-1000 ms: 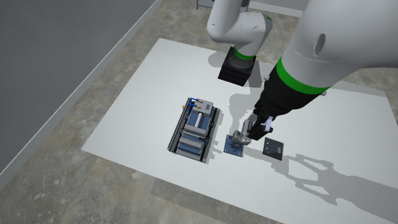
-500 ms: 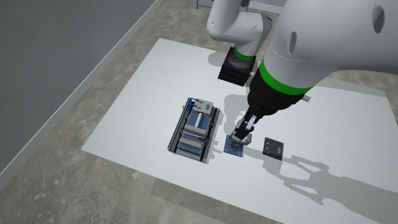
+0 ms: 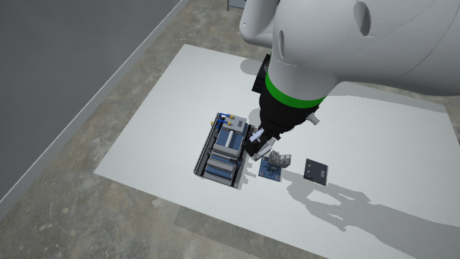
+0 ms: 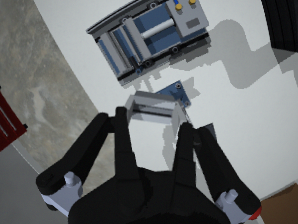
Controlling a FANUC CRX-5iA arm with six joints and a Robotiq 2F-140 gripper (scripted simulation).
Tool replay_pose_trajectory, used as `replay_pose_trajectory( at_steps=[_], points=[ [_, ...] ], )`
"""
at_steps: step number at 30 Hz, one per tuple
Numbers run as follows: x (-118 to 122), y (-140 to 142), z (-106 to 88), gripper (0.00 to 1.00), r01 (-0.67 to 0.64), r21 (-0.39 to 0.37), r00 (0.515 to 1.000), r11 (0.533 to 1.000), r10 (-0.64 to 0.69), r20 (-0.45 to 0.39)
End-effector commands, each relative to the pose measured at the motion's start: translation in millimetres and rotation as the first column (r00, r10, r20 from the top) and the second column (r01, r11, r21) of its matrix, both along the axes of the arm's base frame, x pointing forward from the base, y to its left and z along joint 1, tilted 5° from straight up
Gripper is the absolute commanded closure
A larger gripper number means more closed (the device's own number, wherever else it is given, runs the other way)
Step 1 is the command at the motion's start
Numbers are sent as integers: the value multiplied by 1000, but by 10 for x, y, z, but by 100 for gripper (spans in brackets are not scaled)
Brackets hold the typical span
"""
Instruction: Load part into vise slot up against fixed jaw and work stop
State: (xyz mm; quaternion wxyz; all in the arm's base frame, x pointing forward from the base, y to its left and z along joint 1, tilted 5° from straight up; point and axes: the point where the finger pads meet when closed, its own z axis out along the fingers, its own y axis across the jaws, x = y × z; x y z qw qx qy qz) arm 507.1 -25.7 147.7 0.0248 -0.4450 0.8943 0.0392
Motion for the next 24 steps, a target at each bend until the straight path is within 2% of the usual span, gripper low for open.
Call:
replay_pose_trajectory(
  at_steps=[1, 8, 10, 24],
  points=[
    [42, -189, -15, 100, 135, -1, 991, 991, -135, -13],
    [89, -522, -48, 100, 356, -4, 934, 934, -356, -34],
    [89, -522, -48, 100, 356, -4, 934, 934, -356, -34],
    [117, -1084, -106, 100, 673, -18, 737, 739, -673, -65]
  ],
)
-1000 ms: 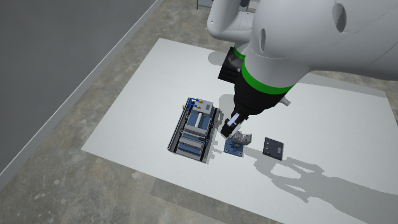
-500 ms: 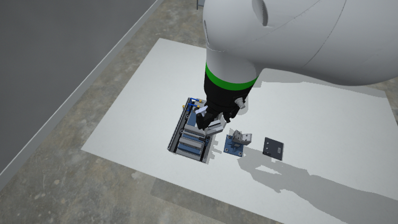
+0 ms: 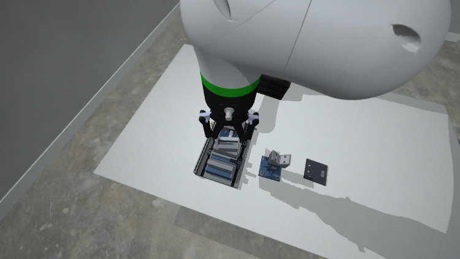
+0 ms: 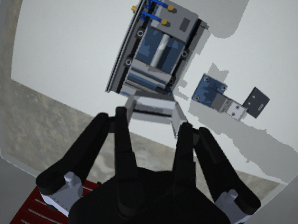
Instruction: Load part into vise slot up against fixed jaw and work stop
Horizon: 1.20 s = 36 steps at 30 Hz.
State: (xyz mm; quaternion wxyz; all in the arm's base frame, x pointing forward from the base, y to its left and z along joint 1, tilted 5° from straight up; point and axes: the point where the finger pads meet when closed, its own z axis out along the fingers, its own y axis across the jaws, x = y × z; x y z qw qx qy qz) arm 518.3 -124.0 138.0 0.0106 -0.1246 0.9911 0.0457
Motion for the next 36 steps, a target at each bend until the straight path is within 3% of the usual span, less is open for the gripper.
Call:
replay_pose_trajectory(
  at_steps=[1, 16, 36],
  points=[
    [5, -132, -12, 100, 88, 0, 996, 996, -88, -9],
    [-4, -372, -40, 100, 242, 0, 970, 970, -242, -23],
    [-6, -400, -43, 100, 260, -1, 965, 966, -260, -25]
  ],
)
